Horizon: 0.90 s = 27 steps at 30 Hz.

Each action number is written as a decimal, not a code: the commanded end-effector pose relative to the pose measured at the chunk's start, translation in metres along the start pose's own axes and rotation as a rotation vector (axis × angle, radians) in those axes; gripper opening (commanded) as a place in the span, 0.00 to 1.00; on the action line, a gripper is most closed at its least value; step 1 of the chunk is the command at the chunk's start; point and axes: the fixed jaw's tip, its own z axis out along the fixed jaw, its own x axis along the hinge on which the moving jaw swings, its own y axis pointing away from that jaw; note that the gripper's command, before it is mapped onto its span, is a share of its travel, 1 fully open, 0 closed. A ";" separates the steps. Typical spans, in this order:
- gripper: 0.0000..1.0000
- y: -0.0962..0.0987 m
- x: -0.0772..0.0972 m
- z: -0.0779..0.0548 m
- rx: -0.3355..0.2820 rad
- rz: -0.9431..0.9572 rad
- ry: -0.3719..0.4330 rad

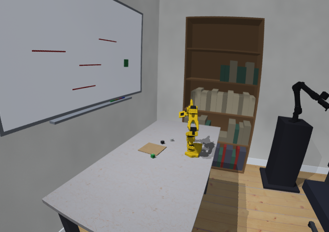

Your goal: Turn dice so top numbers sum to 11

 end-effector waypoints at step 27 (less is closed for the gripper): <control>0.99 0.000 -0.002 0.003 -0.006 0.025 -0.009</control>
